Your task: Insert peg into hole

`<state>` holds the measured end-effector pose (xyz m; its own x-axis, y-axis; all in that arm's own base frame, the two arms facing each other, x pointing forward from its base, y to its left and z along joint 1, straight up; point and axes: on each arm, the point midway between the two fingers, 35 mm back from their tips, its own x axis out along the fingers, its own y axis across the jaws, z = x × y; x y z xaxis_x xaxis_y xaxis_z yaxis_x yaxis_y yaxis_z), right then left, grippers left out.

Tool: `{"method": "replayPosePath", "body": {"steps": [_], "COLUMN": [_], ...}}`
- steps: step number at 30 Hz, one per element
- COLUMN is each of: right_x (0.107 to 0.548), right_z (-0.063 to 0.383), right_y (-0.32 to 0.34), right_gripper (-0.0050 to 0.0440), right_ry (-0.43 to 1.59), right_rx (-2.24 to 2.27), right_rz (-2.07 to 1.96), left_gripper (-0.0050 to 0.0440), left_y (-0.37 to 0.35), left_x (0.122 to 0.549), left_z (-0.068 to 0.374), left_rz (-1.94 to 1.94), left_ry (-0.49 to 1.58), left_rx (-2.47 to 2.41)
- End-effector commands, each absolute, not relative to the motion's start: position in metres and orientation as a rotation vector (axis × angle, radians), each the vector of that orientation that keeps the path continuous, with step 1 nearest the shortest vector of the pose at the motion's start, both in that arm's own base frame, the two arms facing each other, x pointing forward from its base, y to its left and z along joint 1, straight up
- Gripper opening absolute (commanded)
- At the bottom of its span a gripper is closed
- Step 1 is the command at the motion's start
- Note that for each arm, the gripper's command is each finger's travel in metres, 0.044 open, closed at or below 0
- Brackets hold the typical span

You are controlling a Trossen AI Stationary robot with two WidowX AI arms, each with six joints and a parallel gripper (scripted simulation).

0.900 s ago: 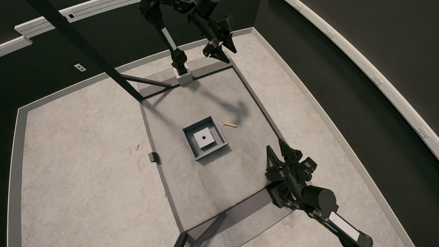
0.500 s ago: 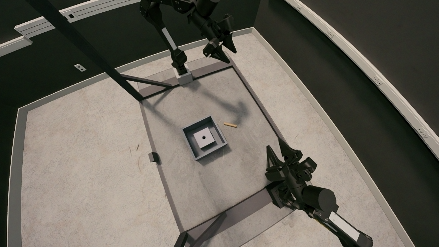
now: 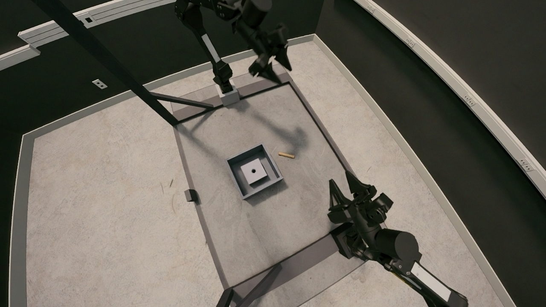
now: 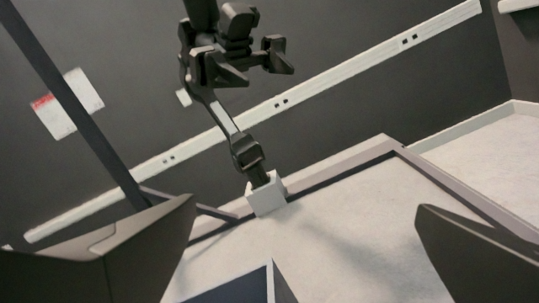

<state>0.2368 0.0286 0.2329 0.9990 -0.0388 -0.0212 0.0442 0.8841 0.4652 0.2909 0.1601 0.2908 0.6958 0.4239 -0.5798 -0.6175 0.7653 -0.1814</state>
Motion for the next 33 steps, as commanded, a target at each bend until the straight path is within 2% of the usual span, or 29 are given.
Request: {"method": "replayPosePath", "body": {"steps": [1,4,8,18,24,33], "right_x": [0.251,0.264,0.274,0.333,0.356,0.407], "right_z": [0.244,0.244,0.243,0.225,0.211,0.16], "right_y": [0.033,0.036,0.039,0.049,0.05,0.048], "right_gripper": [0.044,0.044,0.044,0.044,0.044,0.044], "right_ry": [0.084,0.161,0.212,0.518,0.633,0.916], "right_rx": [0.416,0.356,0.319,0.128,0.072,-0.026], "right_rz": [-0.048,-0.053,-0.055,-0.042,-0.028,0.028], "left_gripper": [0.044,0.044,0.044,0.044,0.044,0.044], "left_y": [0.131,0.105,0.09,0.008,-0.012,-0.04], "left_x": [0.318,0.338,0.355,0.42,0.435,0.458], "left_z": [0.256,0.23,0.224,0.144,0.124,0.096], "left_rz": [0.503,0.421,0.368,0.103,0.04,-0.054], "left_ry": [0.66,0.748,0.776,1.03,1.087,1.167], "left_rx": [-0.323,-0.27,-0.235,-0.07,-0.028,0.033]}}
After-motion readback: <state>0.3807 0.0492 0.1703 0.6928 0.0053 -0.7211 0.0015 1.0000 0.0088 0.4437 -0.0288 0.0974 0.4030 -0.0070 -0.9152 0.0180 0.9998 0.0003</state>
